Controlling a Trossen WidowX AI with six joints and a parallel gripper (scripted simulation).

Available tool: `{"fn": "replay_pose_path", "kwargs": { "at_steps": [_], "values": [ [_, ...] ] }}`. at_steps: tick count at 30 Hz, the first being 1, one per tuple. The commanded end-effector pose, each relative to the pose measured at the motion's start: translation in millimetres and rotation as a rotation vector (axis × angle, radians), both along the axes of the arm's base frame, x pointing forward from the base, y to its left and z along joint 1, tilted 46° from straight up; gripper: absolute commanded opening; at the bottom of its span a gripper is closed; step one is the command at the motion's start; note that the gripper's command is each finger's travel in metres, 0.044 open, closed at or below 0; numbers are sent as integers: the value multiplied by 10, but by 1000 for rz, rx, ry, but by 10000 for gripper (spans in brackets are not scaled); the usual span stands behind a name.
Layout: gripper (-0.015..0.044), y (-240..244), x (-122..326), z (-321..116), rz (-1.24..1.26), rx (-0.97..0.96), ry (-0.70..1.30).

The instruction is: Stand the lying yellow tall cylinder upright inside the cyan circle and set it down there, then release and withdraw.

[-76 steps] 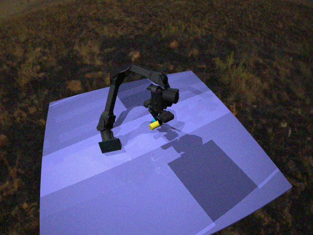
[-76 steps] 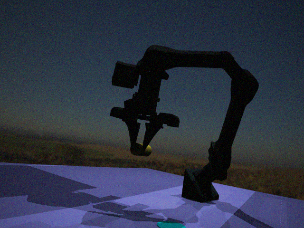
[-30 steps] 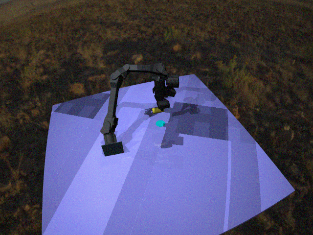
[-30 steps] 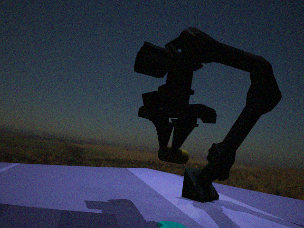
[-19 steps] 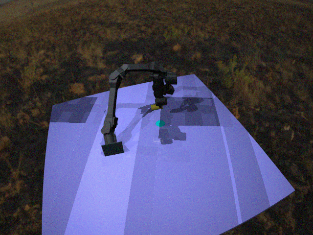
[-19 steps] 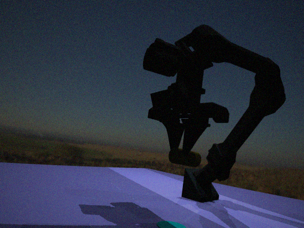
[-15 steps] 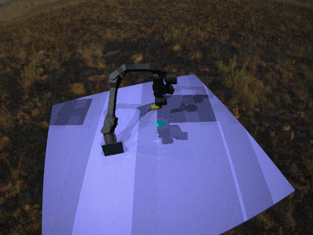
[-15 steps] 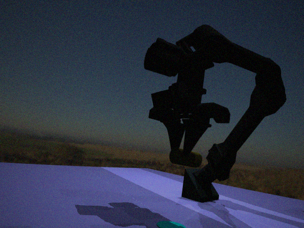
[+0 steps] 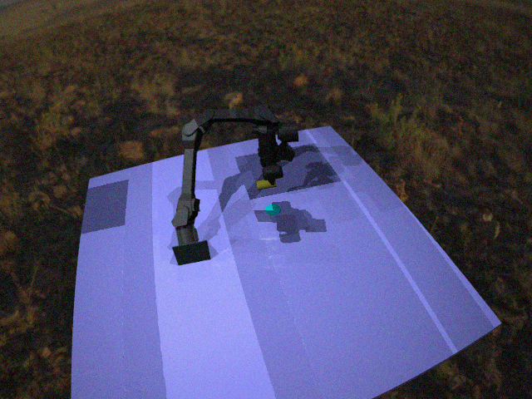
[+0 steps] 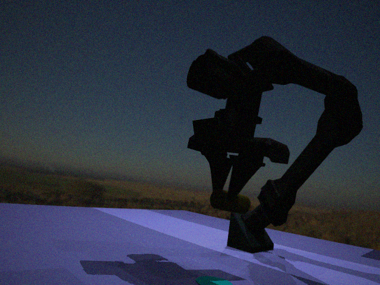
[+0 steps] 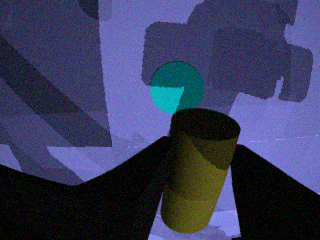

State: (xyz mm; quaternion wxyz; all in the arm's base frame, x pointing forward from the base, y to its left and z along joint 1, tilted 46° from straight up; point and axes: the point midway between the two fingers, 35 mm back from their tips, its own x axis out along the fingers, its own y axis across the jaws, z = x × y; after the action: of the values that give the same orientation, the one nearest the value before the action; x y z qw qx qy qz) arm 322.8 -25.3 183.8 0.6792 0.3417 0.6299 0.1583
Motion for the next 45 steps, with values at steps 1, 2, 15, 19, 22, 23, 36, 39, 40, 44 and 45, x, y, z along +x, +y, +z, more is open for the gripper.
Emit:
{"fn": "replay_pose_path", "kwargs": {
  "at_steps": [1,2,15,19,22,23,36,39,40,44,45],
  "values": [
    [105,24,-17,-46,2,-28,6],
    [105,27,-19,-51,1,-34,5],
    [105,54,-33,-119,-9,-106,-5],
    [105,61,-36,-138,-14,-128,-10],
    [105,66,-38,-152,-18,-144,-13],
    [105,67,-38,-157,-19,-149,-15],
    [105,85,-42,-211,-40,-217,-34],
    [105,88,-42,-223,-46,-232,-39],
    [105,89,-42,-227,-48,-237,-41],
    [105,94,-41,-241,-56,-257,-49],
    [105,95,-41,-244,-58,-262,-51]
  ]
}}
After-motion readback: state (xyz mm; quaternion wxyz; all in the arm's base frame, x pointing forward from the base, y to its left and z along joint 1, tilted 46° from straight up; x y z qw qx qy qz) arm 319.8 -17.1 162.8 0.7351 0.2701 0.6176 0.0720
